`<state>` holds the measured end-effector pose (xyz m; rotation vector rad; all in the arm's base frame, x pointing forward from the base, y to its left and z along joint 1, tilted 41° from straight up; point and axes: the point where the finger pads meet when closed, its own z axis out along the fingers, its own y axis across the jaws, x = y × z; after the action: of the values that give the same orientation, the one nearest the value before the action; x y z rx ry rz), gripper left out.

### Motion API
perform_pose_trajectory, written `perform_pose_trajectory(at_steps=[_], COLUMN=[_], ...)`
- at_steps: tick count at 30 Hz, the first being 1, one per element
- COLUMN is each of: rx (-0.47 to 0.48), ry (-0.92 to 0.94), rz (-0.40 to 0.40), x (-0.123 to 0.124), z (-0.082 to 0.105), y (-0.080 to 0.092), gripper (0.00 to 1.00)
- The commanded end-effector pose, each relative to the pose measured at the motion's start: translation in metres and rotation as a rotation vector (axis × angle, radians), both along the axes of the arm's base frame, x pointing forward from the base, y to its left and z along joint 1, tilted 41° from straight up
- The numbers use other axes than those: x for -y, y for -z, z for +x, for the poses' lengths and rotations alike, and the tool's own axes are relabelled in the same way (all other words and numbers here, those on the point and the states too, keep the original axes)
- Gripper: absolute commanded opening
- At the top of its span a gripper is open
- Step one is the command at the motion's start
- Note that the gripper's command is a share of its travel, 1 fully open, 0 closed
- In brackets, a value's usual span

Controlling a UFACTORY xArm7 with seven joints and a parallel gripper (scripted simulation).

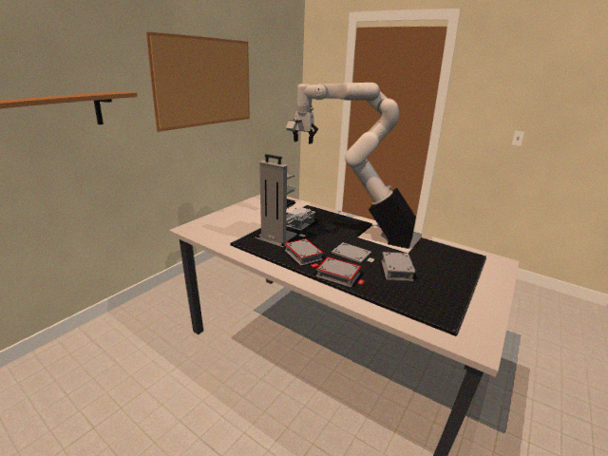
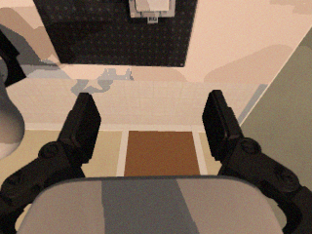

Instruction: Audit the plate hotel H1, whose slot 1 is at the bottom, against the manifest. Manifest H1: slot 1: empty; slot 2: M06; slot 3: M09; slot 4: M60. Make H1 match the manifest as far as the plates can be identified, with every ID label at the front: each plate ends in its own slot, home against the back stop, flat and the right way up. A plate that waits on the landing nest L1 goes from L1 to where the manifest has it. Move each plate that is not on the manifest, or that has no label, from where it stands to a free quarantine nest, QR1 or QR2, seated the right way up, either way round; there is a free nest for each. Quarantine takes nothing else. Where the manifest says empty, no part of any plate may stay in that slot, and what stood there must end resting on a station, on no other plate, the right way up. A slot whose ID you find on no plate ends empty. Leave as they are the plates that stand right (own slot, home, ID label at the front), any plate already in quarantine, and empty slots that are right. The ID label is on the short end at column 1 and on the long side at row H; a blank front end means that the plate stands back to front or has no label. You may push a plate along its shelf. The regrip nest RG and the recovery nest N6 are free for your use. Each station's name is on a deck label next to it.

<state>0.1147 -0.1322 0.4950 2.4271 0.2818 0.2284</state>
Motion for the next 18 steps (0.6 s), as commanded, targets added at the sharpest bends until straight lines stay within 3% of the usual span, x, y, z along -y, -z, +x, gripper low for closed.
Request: perform_pose_trajectory(at_steps=[1,18], rx=[0.002,0.002], ry=[-0.001,-0.001], rz=[-0.003,-0.003], x=[0.003,0.018], z=[0.001,0.007], y=[0.002,0.021], gripper=[1.0,1.0])
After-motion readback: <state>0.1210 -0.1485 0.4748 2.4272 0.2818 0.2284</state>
